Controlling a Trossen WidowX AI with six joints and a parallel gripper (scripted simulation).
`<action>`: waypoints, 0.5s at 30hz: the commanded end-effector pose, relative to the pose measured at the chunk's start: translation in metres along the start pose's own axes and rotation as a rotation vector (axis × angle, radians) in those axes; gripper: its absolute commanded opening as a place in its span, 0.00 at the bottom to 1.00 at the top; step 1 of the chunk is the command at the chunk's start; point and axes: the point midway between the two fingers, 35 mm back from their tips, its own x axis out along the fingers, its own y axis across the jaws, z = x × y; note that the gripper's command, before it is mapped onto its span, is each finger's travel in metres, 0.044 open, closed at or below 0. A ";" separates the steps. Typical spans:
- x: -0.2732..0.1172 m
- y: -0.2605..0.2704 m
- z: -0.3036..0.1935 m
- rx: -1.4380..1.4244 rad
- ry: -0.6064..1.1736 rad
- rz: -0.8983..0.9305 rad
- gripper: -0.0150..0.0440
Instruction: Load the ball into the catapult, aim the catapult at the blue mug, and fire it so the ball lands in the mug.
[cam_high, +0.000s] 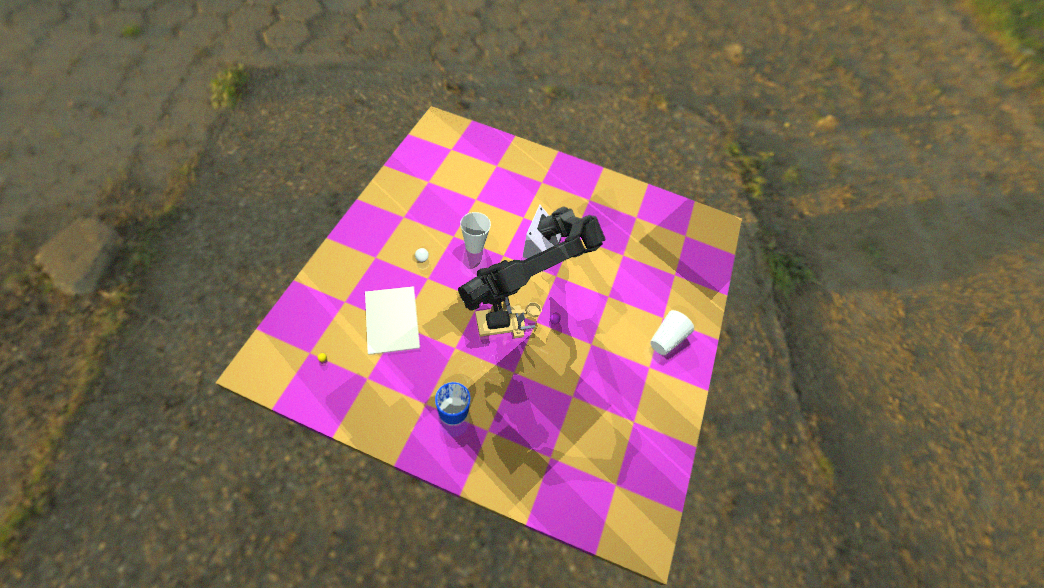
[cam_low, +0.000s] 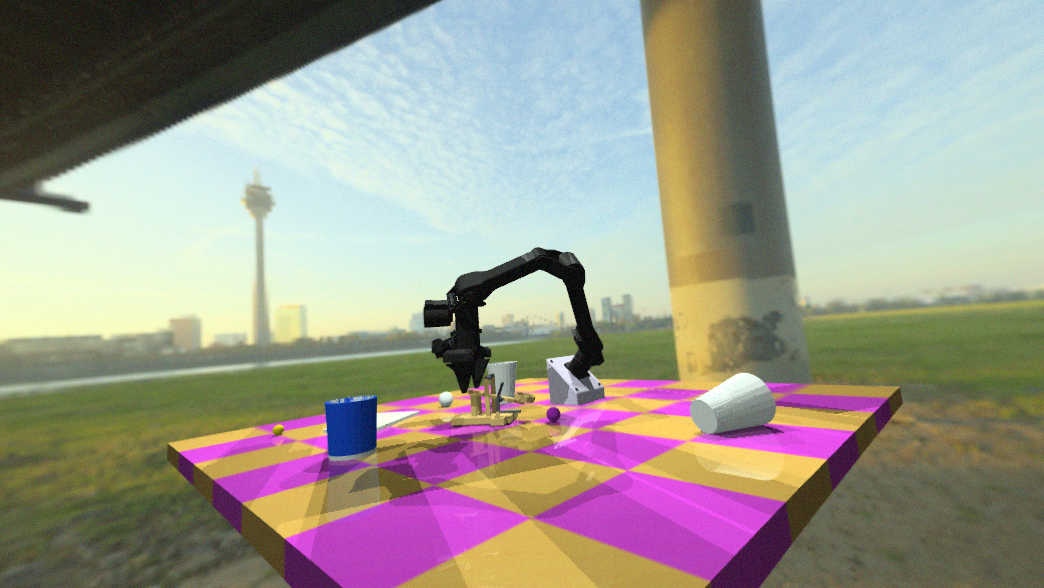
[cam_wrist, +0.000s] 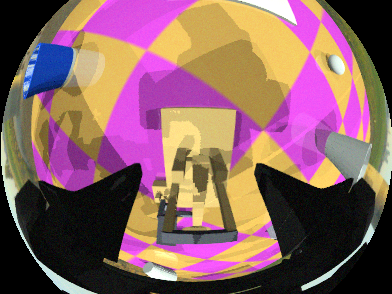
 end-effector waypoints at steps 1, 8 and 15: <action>0.009 0.000 -0.003 0.003 0.011 -0.004 1.00; 0.021 0.000 -0.003 0.003 0.011 -0.004 1.00; 0.032 0.000 -0.003 0.003 0.012 -0.004 1.00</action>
